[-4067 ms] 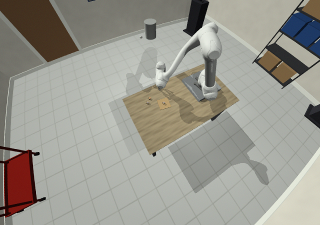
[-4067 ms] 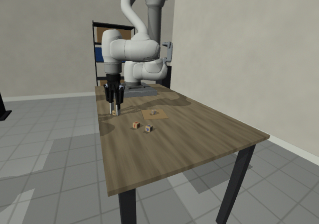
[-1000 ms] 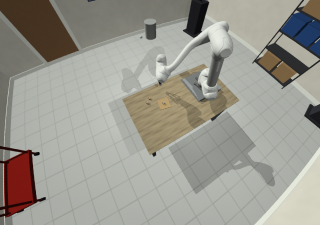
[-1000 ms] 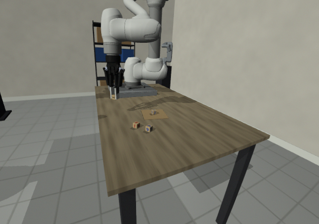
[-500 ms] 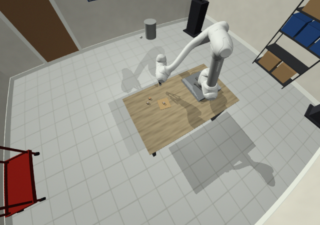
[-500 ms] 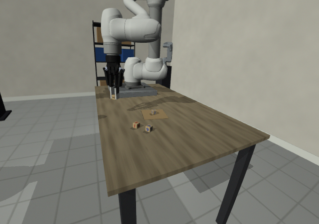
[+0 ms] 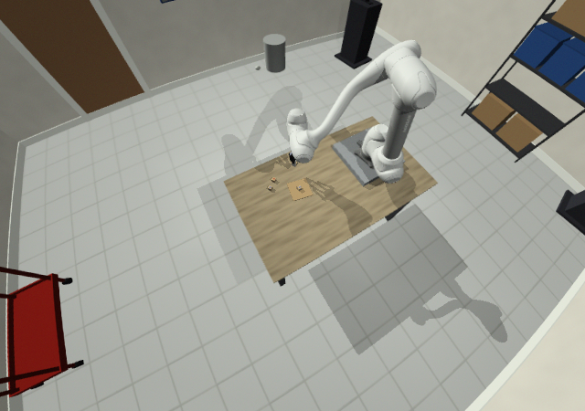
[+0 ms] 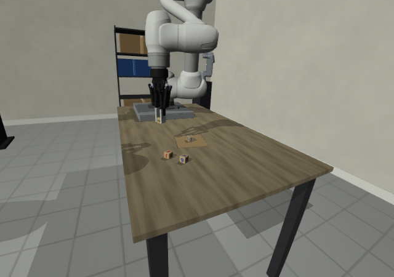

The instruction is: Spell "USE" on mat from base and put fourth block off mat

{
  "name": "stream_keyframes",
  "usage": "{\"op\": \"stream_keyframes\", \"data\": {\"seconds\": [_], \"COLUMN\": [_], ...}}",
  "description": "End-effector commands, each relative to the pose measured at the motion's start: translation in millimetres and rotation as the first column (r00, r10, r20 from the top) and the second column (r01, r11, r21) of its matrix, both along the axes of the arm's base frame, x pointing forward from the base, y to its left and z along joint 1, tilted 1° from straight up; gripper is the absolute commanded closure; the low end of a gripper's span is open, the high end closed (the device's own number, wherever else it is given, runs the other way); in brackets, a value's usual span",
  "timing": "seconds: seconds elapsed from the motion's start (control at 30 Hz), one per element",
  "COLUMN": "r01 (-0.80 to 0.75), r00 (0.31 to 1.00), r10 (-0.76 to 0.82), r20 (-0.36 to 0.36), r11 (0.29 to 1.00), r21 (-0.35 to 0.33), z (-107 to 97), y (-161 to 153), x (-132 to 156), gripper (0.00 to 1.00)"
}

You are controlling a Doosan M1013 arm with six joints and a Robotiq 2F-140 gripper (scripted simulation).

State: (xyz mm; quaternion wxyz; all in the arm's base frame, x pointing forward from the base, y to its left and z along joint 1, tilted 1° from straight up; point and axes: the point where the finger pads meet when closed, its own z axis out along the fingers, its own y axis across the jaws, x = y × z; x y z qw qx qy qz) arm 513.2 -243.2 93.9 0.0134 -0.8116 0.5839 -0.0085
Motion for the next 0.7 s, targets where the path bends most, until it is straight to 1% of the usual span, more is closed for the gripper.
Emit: {"op": "stream_keyframes", "data": {"seconds": [0.0,0.03,0.1,0.37,0.47,0.67], "r01": [0.104,0.104,0.209,0.455,0.494,0.498], "r00": [0.994,0.994,0.978,0.890,0.870,0.867], "r10": [-0.104,-0.104,-0.209,-0.455,-0.494,-0.498], "r20": [-0.011,-0.011,-0.011,-0.012,-0.012,-0.012], "r11": [0.994,0.994,0.978,0.891,0.870,0.867], "r21": [-0.011,-0.011,-0.009,-0.005,-0.004,-0.004], "z": [4,4,5,7,7,7], "y": [31,31,65,153,169,170], "x": [20,20,35,62,65,66], "gripper": [0.87,0.87,0.87,0.87,0.87,0.87]}}
